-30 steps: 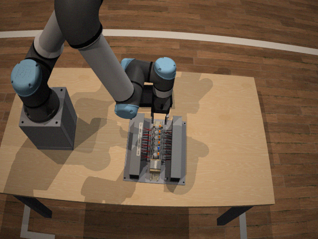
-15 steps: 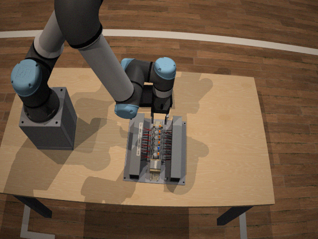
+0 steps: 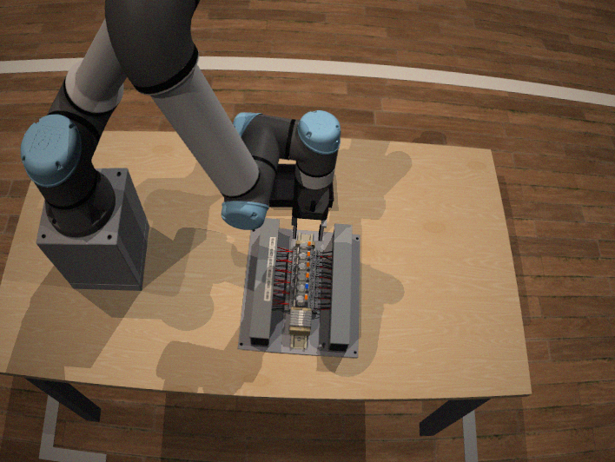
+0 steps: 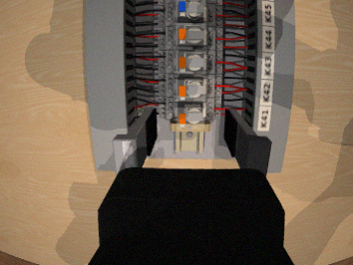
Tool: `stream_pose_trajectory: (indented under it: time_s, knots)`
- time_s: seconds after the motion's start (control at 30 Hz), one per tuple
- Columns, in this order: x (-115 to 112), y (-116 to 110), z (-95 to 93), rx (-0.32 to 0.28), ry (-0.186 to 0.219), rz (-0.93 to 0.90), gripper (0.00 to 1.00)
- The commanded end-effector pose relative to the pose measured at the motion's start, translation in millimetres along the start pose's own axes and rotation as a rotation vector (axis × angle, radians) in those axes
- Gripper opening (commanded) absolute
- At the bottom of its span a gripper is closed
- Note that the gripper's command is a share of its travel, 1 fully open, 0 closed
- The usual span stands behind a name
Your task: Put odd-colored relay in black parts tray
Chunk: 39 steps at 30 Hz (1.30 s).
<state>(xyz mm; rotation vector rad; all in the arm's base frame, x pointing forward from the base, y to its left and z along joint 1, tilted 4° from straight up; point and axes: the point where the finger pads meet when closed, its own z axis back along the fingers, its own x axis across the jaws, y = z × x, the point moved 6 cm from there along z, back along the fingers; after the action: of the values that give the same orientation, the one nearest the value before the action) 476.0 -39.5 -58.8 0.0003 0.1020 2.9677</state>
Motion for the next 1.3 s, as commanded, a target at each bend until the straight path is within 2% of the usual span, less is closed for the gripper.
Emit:
stream_pose_trajectory:
  time_s: [0.0,0.67,0.8,1.13,1.27]
  knots:
    - [1,1,0.8,0.001,0.0,-0.001,0.98]
    - [1,3,0.8,0.001,0.0,-0.001,0.98]
    - [1,16,0.8,0.001,0.0,-0.001,0.98]
    - [1,71,0.8,0.001,0.0,-0.001,0.98]
    - [1,77,0.8,0.001,0.0,-0.001,0.98]
